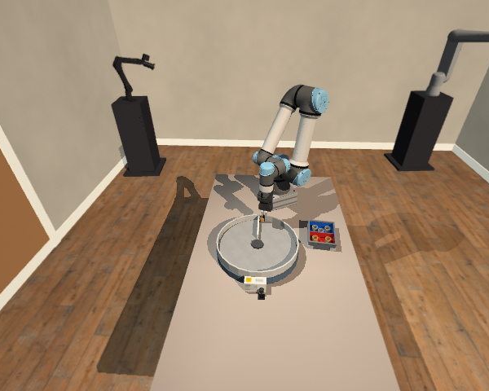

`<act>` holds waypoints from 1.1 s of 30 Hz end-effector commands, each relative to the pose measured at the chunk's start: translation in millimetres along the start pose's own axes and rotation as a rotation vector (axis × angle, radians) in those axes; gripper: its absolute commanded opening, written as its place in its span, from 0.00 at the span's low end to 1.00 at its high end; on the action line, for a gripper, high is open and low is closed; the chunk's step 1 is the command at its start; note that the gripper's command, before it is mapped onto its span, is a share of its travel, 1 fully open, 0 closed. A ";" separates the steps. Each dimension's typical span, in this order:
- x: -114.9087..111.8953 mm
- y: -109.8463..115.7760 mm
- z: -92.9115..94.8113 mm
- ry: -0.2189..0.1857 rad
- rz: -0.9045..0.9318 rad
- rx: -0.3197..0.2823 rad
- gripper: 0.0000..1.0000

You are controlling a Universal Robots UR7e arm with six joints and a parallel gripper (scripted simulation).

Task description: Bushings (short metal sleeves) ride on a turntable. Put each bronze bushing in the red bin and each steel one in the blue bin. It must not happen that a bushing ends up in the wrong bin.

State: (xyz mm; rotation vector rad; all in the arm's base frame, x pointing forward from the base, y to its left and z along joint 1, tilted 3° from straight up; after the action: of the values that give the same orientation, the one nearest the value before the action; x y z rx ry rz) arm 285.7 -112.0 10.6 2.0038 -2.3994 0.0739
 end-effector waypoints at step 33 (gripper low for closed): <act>0.2 -0.3 -10.0 0.001 0.000 0.001 0.00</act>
State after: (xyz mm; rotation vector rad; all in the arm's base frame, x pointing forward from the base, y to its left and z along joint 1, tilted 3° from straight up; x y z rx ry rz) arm 285.6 -111.6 19.3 2.0038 -2.3994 0.0739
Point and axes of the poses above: the point where the finger pads meet when closed, its own z axis out along the fingers, its own x axis across the jaws, y = z × x, the point moved 1 cm from there along -z, back along the fingers, and after that the axes turned 10 degrees about -z, right-handed, at the moved point
